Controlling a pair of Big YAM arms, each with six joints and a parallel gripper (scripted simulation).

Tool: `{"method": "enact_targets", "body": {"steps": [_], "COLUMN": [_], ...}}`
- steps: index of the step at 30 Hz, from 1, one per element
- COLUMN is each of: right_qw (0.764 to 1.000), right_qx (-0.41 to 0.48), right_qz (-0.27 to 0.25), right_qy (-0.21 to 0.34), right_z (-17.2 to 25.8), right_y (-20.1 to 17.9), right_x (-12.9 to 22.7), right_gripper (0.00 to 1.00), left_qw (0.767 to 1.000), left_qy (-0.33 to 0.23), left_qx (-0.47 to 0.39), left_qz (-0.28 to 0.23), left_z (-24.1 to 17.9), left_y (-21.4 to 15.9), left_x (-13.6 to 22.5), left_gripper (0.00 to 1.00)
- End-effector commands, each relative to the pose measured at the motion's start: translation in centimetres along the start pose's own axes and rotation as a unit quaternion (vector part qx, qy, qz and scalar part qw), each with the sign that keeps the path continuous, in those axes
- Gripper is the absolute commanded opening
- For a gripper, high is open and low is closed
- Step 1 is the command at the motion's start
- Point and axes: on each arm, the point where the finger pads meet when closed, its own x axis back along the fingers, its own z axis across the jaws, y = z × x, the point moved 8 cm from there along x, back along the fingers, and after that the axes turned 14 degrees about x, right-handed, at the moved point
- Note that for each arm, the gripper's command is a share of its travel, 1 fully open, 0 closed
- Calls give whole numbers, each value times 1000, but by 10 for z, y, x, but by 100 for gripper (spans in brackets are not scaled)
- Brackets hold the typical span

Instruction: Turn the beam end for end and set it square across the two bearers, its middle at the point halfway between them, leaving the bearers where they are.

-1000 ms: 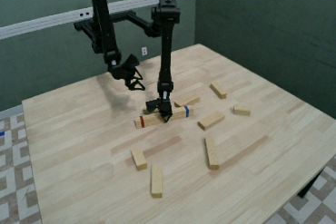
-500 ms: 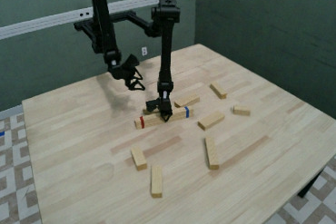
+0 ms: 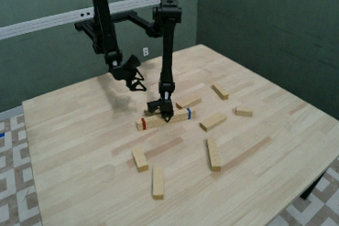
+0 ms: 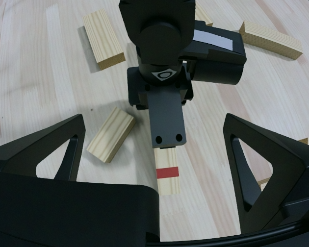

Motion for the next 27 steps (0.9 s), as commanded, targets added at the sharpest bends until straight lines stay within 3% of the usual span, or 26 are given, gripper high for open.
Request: {"method": "enact_targets", "body": {"steps": [1, 7, 12, 15, 22, 27], "right_qw": [1000, 1000, 1000, 1000, 1000, 1000], "right_qx": [14, 14, 14, 14, 14, 11], "right_qz": [-3, -3, -3, -3, -4, -20], "right_qy": [-8, -8, -8, -8, -5, 7], "right_z": [-6, -6, -6, -6, -7, -18], "right_y": [3, 3, 3, 3, 5, 16], "right_x": [2, 2, 2, 2, 0, -12], "right_gripper": [100, 100, 100, 100, 100, 100], "left_qw": [1000, 1000, 998, 988, 932, 865], "left_qy": [16, 15, 13, 12, 9, 8], "left_qx": [-2, 0, 58, 155, 363, 502], "left_qz": [-10, -9, -8, -9, -9, -10], "left_z": [11, 8, 14, 23, 40, 49], "left_y": [9, 10, -5, -26, -77, -114], "left_x": [30, 66, 73, 83, 105, 120], "left_gripper": [33, 33, 33, 33, 33, 33]}}
